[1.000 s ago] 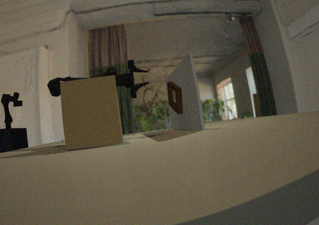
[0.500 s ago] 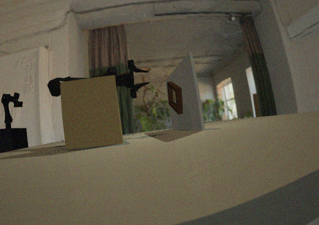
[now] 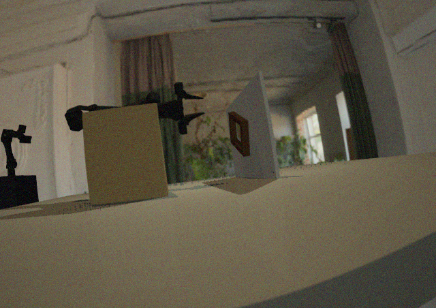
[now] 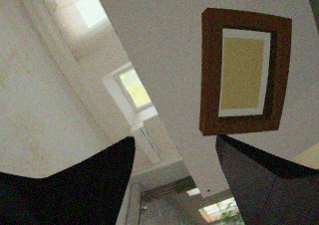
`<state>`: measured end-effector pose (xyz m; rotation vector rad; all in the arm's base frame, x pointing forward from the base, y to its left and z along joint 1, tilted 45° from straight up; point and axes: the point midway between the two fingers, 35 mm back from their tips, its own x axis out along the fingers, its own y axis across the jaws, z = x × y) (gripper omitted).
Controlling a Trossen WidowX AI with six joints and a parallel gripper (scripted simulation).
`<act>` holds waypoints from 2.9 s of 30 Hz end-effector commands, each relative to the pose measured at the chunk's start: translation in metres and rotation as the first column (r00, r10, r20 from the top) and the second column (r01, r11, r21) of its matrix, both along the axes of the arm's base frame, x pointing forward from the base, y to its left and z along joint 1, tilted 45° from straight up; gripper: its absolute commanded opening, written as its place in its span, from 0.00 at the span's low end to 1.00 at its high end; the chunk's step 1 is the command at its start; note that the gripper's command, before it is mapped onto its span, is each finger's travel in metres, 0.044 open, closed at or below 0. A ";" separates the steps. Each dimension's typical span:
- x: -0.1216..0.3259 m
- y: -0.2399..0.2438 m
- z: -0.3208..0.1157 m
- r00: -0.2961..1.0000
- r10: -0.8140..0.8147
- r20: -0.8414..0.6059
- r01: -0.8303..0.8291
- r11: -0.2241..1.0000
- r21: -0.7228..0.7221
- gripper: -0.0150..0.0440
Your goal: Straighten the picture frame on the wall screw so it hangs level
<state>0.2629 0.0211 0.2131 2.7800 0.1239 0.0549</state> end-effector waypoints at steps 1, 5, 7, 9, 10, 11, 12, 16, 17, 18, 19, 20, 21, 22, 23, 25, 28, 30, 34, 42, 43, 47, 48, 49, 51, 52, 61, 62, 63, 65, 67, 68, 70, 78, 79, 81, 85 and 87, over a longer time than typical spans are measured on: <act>0.002 0.013 -0.015 1.000 0.004 -0.013 -0.004 1.000 0.003 0.69; -0.003 0.034 -0.038 1.000 0.002 -0.016 -0.001 1.000 0.007 0.69; -0.006 0.041 -0.045 1.000 0.001 -0.017 -0.001 1.000 0.008 0.69; -0.007 0.041 -0.046 1.000 0.001 -0.018 0.000 1.000 0.008 0.69; -0.007 0.041 -0.046 1.000 0.001 -0.018 0.000 1.000 0.008 0.69; -0.007 0.041 -0.046 1.000 0.001 -0.018 0.000 1.000 0.008 0.69; -0.007 0.041 -0.046 1.000 0.001 -0.018 0.000 1.000 0.008 0.69; -0.007 0.041 -0.046 1.000 0.001 -0.018 0.000 1.000 0.008 0.69; -0.007 0.041 -0.046 1.000 0.001 -0.018 0.000 1.000 0.008 0.69; -0.007 0.041 -0.046 1.000 0.001 -0.018 0.000 1.000 0.008 0.69; -0.007 0.041 -0.046 1.000 0.001 -0.018 0.000 1.000 0.008 0.69; -0.007 0.041 -0.046 1.000 0.001 -0.018 0.000 1.000 0.008 0.69; -0.007 0.041 -0.046 1.000 0.001 -0.018 0.000 1.000 0.008 0.69; -0.007 0.041 -0.046 1.000 0.001 -0.018 0.000 1.000 0.008 0.69; -0.007 0.041 -0.046 1.000 0.001 -0.018 0.000 1.000 0.008 0.69; -0.007 0.041 -0.046 1.000 0.001 -0.018 0.000 1.000 0.008 0.69; -0.006 0.042 -0.045 1.000 0.001 -0.018 0.000 1.000 0.008 0.69; -0.002 0.042 -0.044 1.000 0.001 -0.017 0.000 1.000 0.008 0.69; 0.016 0.045 -0.039 1.000 0.001 -0.017 0.000 1.000 0.008 0.69; 0.064 0.049 -0.042 1.000 0.001 -0.015 0.000 1.000 0.008 0.69; 0.069 0.049 -0.044 1.000 0.001 -0.015 0.000 1.000 0.008 0.69; 0.073 0.049 -0.045 1.000 0.001 -0.014 0.000 1.000 0.008 0.69; 0.073 0.049 -0.045 1.000 0.001 -0.014 0.000 1.000 0.008 0.69; 0.073 0.049 -0.045 1.000 0.001 -0.014 0.000 1.000 0.008 0.69; 0.073 0.049 -0.045 1.000 0.001 -0.014 0.000 1.000 0.008 0.69; 0.073 0.049 -0.045 1.000 0.001 -0.014 0.000 1.000 0.008 0.69; 0.077 0.049 -0.045 1.000 0.001 -0.014 0.000 1.000 0.008 0.69; 0.078 0.049 -0.045 1.000 0.001 -0.014 0.000 1.000 0.008 0.69; 0.080 0.050 -0.045 1.000 0.001 -0.014 0.000 1.000 0.008 0.69; 0.083 0.050 -0.044 1.000 0.001 -0.014 0.000 1.000 0.008 0.69; 0.086 0.050 -0.044 1.000 0.001 -0.014 0.000 1.000 0.008 0.69; 0.088 0.051 -0.044 1.000 0.001 -0.014 0.000 1.000 0.008 0.69; 0.091 0.051 -0.044 1.000 0.001 -0.014 0.000 1.000 0.008 0.69; 0.104 0.052 -0.044 1.000 0.001 -0.013 0.000 1.000 0.008 0.69; 0.105 0.052 -0.044 1.000 0.001 -0.013 0.000 1.000 0.008 0.69; 0.109 0.052 -0.044 1.000 0.001 -0.013 0.000 1.000 0.008 0.69; 0.113 0.053 -0.044 1.000 0.001 -0.013 0.000 1.000 0.008 0.69; 0.113 0.053 -0.044 1.000 0.001 -0.013 0.000 1.000 0.008 0.69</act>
